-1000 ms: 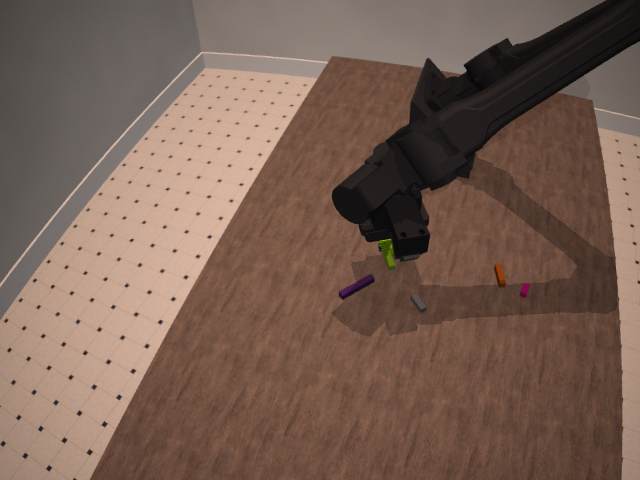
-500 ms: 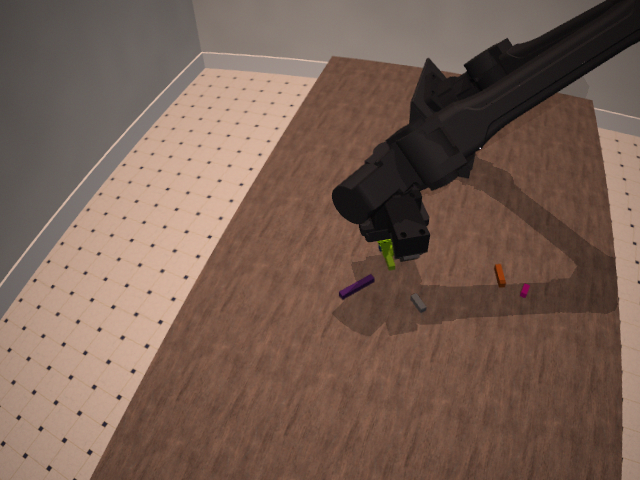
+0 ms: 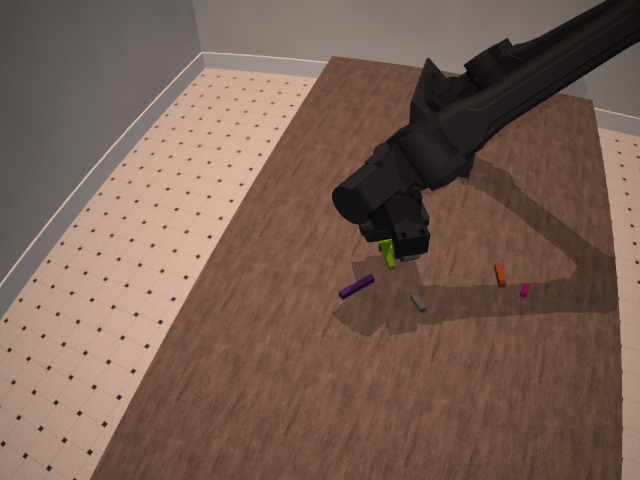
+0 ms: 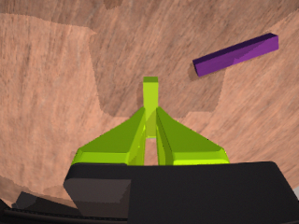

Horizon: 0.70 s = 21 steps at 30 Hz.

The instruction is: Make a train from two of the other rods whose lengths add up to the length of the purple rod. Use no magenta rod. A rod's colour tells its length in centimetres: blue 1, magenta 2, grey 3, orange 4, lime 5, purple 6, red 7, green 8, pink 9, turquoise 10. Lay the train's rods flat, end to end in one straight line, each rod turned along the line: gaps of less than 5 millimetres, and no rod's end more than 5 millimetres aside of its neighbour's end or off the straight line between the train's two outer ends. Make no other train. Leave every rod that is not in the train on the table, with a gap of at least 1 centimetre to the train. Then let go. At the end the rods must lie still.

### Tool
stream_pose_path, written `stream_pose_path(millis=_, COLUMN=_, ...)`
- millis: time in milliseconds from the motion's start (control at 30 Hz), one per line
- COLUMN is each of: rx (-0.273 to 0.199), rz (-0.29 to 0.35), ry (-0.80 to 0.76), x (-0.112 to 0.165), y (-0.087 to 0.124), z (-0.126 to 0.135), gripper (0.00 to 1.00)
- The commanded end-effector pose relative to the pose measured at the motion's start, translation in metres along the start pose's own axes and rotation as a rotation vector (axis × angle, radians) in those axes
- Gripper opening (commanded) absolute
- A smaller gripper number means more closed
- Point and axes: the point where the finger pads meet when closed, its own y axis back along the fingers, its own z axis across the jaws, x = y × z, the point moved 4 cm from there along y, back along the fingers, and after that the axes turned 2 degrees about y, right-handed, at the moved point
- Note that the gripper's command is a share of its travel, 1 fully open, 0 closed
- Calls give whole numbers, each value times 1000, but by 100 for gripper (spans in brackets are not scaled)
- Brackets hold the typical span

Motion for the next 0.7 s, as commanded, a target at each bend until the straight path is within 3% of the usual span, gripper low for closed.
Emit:
stream_pose_path(millis=0, rx=10, rz=-7, ry=21, x=-10, y=-1, z=0, gripper=5)
stream_pose_path(millis=667, rx=-5, rz=5, ry=3, x=-2, y=-8, z=2, gripper=5)
